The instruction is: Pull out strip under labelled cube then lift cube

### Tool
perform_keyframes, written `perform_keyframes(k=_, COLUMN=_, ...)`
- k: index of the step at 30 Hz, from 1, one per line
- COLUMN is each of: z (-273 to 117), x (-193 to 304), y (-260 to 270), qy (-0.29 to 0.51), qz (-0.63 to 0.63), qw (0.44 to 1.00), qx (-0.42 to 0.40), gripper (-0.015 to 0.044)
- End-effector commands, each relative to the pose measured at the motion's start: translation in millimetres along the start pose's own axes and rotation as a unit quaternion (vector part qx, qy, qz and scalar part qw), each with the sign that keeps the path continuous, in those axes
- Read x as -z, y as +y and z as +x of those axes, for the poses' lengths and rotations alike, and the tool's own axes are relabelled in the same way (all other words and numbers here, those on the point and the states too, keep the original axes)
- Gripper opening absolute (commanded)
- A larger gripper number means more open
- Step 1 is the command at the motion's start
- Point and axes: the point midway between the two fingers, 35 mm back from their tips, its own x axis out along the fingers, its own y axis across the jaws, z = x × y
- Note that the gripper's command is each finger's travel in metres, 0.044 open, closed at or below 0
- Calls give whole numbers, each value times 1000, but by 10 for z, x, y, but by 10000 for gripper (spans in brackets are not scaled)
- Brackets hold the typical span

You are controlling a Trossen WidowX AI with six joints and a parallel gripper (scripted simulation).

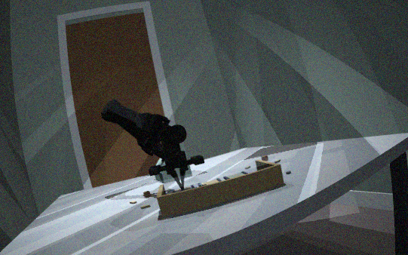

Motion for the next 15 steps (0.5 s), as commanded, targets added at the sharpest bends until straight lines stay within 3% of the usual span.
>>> perform_keyframes(k=1, z=30, x=116, y=2, qy=7, qz=-5, qw=1000, qx=2, gripper=0)
perform_keyframes(k=15, z=36, x=328, y=4, qy=7, qz=-5, qw=1000, qx=2, gripper=0)
